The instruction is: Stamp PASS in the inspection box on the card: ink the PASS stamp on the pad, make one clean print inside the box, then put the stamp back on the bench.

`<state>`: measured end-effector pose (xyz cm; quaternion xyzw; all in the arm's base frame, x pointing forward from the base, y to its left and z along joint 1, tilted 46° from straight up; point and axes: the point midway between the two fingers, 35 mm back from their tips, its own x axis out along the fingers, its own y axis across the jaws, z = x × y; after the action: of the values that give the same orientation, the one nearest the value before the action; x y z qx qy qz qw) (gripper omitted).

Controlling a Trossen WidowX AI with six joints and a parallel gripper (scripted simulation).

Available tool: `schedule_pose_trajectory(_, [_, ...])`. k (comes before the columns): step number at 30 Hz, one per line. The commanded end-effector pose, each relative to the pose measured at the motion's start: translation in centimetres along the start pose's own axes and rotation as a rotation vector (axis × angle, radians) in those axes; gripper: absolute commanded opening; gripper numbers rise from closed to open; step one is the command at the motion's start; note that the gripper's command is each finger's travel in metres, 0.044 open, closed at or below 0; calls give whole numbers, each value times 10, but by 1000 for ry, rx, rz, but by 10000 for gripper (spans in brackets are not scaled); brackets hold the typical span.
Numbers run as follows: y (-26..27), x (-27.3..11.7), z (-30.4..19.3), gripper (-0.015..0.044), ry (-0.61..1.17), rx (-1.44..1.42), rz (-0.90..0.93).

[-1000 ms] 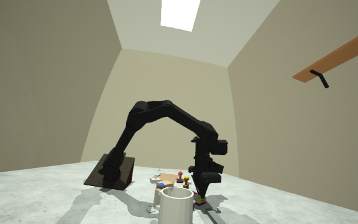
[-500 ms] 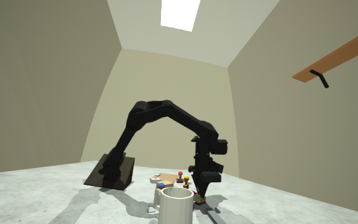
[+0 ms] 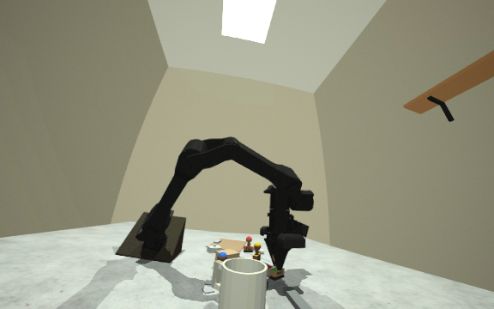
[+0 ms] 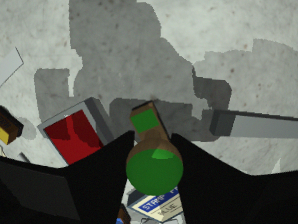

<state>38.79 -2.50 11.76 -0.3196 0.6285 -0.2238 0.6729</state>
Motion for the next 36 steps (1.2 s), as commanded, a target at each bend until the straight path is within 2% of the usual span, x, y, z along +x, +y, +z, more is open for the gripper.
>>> schedule_pose_trajectory(1, [0, -4, 2, 0, -6, 4, 3])
schedule_pose_trajectory(36, [1, -21, 2, 0, -5, 4, 5])
